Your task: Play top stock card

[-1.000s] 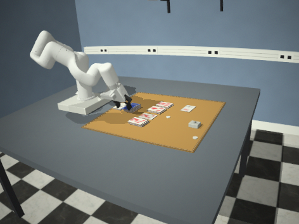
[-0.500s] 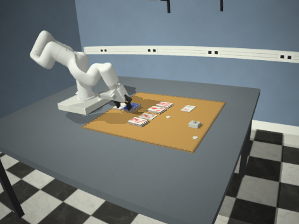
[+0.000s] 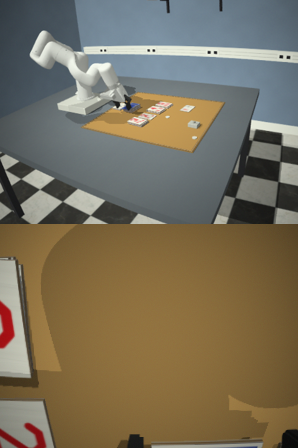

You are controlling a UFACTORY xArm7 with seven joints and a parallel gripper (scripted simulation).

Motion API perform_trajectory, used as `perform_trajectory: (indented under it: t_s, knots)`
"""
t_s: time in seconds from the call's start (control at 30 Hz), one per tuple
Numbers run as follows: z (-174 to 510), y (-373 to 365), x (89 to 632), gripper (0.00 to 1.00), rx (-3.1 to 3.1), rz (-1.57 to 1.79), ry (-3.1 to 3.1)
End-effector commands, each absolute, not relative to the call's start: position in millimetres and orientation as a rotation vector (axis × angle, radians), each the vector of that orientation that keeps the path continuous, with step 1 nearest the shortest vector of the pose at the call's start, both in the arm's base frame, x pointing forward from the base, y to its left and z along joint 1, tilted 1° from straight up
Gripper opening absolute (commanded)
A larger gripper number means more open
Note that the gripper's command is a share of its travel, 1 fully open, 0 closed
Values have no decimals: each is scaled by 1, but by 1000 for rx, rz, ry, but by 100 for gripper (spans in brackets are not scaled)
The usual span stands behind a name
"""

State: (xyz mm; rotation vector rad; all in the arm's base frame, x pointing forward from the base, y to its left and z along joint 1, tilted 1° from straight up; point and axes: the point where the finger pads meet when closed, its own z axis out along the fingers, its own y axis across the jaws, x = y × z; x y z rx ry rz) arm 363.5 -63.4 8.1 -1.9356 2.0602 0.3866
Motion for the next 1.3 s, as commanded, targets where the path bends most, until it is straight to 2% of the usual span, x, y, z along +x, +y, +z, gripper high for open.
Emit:
perform_trajectory:
  t_s: [0.0,1.27]
  knots:
    - [8,-63,365,87,-1936,382,2059]
    - [2,-61,366,87,-1936,382,2059]
